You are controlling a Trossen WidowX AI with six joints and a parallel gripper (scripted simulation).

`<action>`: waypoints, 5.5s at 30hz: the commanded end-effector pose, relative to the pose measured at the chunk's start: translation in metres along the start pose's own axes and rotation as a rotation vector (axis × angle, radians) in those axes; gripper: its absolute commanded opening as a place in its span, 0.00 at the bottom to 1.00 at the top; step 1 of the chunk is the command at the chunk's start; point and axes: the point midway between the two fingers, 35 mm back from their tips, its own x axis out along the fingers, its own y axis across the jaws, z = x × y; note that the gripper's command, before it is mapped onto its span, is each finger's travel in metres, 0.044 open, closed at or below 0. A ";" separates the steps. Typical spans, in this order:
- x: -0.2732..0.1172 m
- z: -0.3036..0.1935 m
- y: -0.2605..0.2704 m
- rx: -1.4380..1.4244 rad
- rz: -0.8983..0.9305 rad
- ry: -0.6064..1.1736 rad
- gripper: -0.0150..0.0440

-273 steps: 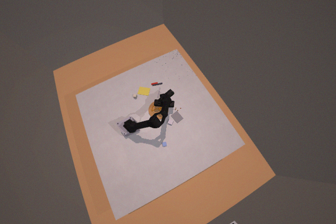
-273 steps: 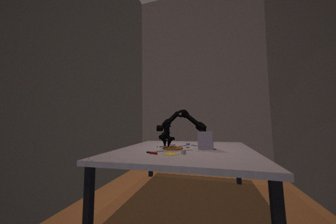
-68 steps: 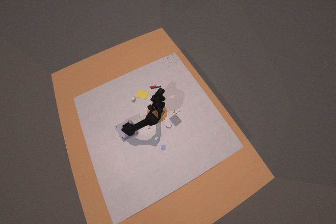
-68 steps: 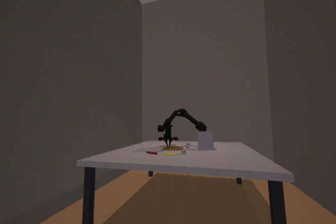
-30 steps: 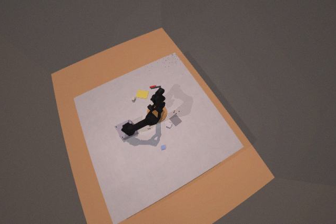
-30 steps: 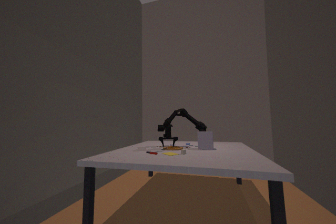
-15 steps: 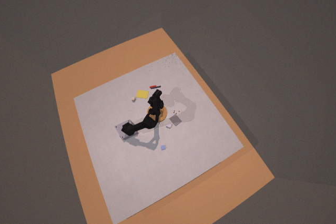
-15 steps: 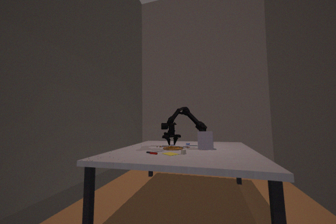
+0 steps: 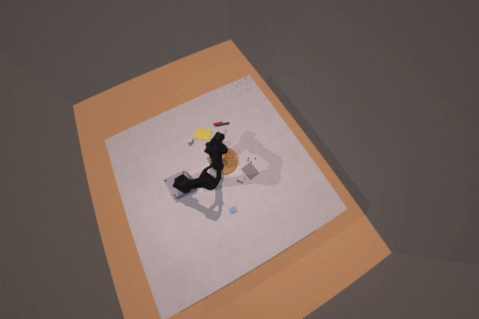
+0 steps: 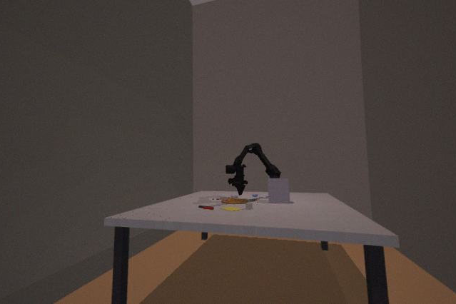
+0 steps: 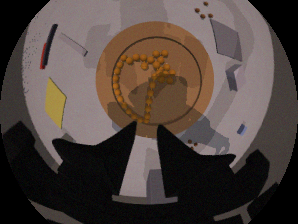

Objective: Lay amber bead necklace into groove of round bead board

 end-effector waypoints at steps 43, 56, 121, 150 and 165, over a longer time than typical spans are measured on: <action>0.038 -0.003 -0.001 -0.042 0.008 0.001 0.32; 0.038 -0.003 -0.001 -0.042 0.008 0.001 0.25; 0.037 -0.016 -0.013 -0.044 0.006 0.000 0.39; 0.032 -0.017 -0.013 -0.050 0.002 0.003 1.00; 0.028 -0.015 -0.013 -0.029 0.002 0.003 0.91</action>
